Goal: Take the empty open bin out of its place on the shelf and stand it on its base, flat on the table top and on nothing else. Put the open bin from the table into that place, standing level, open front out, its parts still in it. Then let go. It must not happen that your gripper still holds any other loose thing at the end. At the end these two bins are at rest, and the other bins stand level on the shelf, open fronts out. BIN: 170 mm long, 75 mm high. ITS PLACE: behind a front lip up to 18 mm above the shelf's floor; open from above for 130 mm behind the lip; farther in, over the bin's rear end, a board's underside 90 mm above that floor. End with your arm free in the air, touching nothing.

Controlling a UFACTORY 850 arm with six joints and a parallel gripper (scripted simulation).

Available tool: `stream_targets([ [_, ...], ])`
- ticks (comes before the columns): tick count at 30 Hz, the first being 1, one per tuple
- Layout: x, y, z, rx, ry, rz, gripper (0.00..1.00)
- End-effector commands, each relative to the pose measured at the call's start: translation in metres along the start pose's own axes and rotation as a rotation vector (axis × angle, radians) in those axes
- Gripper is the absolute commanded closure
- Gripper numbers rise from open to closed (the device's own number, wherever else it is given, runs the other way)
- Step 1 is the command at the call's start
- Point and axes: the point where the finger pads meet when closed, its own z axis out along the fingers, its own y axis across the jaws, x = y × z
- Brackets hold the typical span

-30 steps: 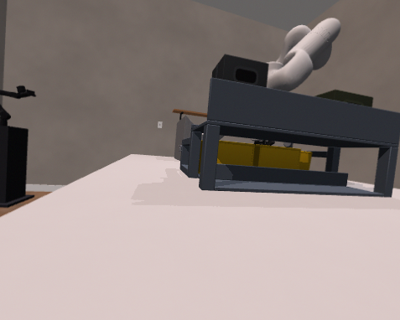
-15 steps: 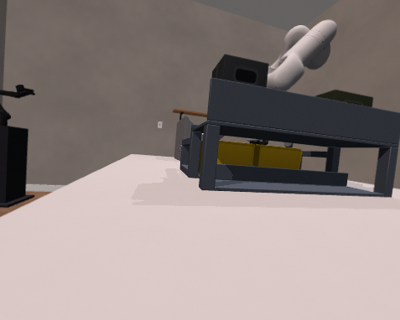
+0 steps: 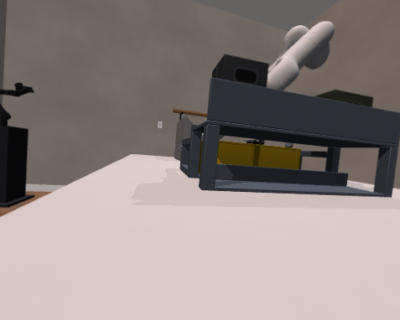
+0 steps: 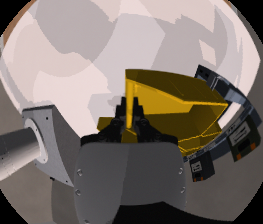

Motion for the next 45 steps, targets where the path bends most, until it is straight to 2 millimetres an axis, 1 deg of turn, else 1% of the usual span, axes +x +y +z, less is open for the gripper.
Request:
stream_targets([
  [1, 0.000, -0.004, 0.000, -0.002, 0.000, 0.000, 1.00],
  [11, 0.000, -0.007, 0.000, -0.002, 0.000, 0.000, 1.00],
  [32, 0.000, -0.008, 0.000, -0.002, 0.000, 0.000, 1.00],
  [45, 0.000, -0.017, 0.000, -0.002, 0.000, 0.000, 1.00],
])
